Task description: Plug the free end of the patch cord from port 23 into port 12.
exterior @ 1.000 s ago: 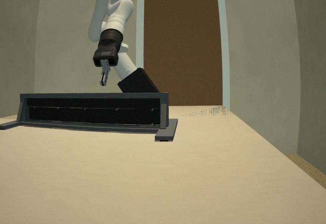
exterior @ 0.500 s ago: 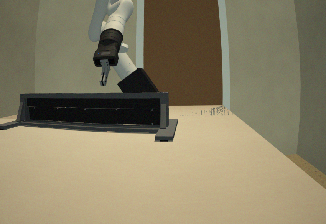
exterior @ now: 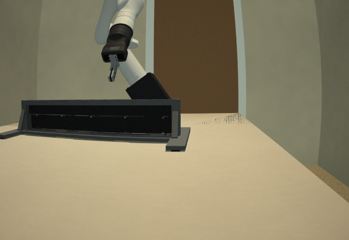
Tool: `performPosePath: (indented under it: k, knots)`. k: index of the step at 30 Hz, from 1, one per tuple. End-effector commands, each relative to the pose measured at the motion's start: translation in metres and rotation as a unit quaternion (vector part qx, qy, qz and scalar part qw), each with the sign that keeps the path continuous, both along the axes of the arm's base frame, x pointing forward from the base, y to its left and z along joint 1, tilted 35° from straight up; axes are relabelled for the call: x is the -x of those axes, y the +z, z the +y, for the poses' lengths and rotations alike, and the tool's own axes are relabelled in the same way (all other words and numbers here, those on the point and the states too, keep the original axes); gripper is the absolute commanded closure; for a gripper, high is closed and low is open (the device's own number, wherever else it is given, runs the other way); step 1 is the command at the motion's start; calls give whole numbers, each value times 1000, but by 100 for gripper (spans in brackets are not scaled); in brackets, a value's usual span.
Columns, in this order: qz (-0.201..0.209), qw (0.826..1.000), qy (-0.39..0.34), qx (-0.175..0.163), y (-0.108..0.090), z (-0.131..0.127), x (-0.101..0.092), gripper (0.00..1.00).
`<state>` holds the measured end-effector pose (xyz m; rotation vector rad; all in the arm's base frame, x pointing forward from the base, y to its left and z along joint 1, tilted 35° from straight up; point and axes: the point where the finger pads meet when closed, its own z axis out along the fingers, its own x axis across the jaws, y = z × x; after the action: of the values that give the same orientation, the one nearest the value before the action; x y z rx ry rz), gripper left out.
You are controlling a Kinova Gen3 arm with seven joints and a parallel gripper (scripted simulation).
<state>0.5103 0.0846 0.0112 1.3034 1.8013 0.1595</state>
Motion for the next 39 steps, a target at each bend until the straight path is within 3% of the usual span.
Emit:
performPosePath:
  k: [1, 13, 24, 39]
  knots:
    - [2, 1000, 8, -2, 13, 15, 15, 100]
    - [3, 1000, 7, -2, 51, 37, 59, 100]
    - [3, 1000, 7, -2, 59, 42, 69, 100]
    - [3, 1000, 7, -2, 63, 38, 70, 100]
